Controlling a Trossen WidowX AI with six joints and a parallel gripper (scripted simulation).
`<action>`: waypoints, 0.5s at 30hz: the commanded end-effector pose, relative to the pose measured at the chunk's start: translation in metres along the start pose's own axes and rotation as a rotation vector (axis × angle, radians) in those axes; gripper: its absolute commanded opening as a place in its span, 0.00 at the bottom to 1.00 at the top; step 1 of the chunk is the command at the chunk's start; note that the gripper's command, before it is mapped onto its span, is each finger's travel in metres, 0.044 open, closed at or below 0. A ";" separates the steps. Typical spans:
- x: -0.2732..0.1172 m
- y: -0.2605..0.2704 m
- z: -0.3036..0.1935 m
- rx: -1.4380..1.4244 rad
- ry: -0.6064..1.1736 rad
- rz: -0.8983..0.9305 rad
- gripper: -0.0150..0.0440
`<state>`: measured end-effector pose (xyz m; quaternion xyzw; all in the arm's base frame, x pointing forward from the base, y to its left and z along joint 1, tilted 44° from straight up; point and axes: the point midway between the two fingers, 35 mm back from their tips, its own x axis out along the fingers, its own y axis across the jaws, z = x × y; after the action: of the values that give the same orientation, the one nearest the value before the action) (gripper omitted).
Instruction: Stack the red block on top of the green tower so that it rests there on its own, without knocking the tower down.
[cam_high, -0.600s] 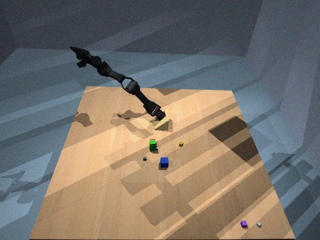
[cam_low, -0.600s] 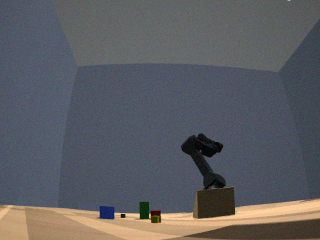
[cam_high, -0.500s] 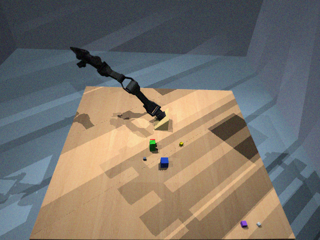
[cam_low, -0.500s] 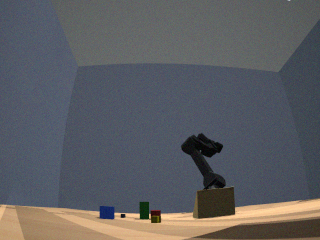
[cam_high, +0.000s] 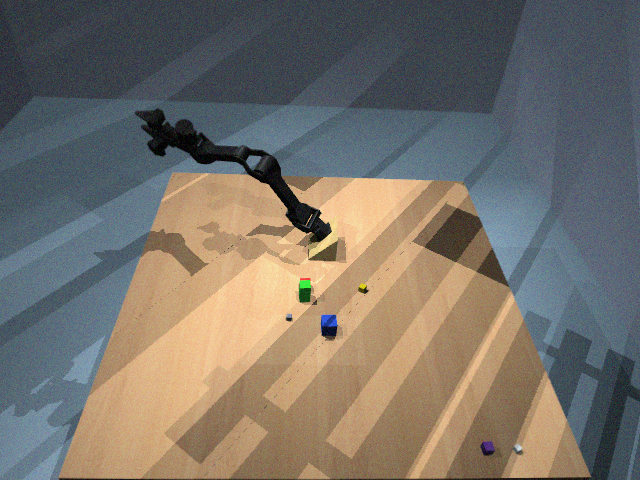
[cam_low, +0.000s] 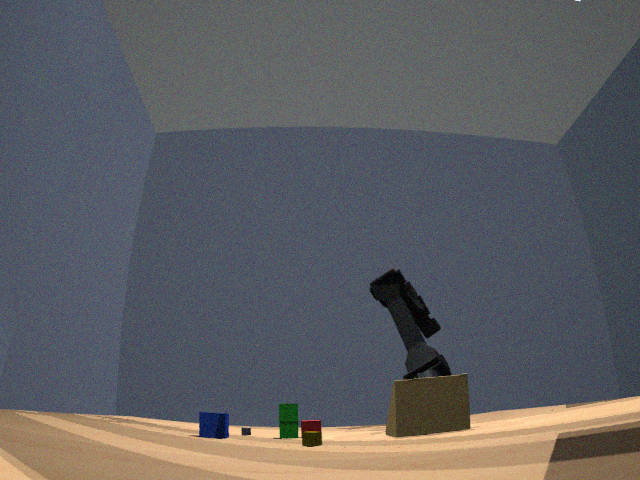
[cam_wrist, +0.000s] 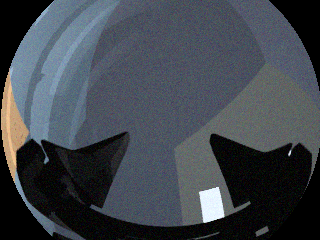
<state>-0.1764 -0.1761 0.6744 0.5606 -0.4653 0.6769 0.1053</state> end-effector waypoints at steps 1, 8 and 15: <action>-0.001 0.023 0.017 0.110 -0.022 0.070 1.00; -0.011 0.061 0.068 0.357 -0.084 0.228 1.00; -0.032 0.091 0.130 0.588 -0.153 0.406 1.00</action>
<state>-0.1497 -0.2890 0.6100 0.5281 -0.3716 0.7420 -0.1803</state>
